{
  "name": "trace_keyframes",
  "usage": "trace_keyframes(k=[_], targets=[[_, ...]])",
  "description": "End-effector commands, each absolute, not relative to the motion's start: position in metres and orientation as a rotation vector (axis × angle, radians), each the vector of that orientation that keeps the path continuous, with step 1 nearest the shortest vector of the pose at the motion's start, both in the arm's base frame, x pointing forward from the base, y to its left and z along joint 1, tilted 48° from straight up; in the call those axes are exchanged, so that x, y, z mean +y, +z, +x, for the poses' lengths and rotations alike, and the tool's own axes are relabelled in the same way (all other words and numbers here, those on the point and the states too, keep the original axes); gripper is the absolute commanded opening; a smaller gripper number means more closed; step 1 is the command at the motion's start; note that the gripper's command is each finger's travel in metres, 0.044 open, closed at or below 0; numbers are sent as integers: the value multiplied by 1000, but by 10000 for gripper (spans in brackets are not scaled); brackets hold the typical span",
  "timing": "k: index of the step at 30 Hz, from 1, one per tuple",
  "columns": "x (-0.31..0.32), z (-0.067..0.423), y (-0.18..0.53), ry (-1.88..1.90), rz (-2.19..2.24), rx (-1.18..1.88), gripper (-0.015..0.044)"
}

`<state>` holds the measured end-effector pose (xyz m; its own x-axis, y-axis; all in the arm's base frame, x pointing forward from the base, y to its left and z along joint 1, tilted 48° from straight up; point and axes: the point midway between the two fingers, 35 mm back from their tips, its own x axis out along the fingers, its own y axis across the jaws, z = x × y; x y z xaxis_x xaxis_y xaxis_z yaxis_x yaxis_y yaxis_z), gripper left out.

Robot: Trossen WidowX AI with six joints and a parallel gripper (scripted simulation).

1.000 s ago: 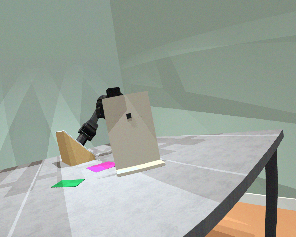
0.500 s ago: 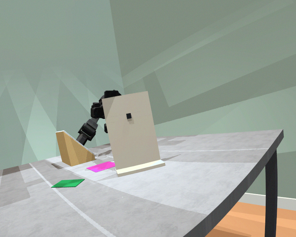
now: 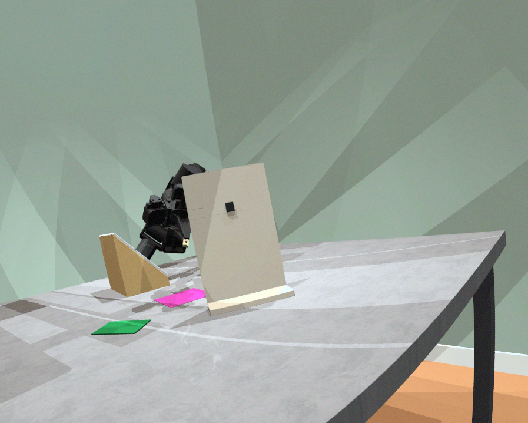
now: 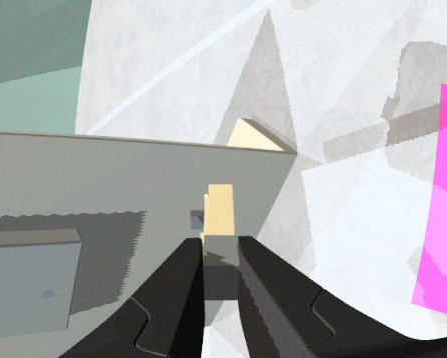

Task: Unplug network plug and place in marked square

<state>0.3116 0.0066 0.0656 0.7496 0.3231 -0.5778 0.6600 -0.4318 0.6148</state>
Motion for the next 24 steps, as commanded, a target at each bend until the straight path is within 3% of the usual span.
trace_keyframes(k=[1, 16, 24], targets=[[9, 300, 47, -486, 2020, 867, 0], [21, 257, 16, -378, 2058, 1237, 0], [22, 254, 15, -356, 2072, 1264, 0]])
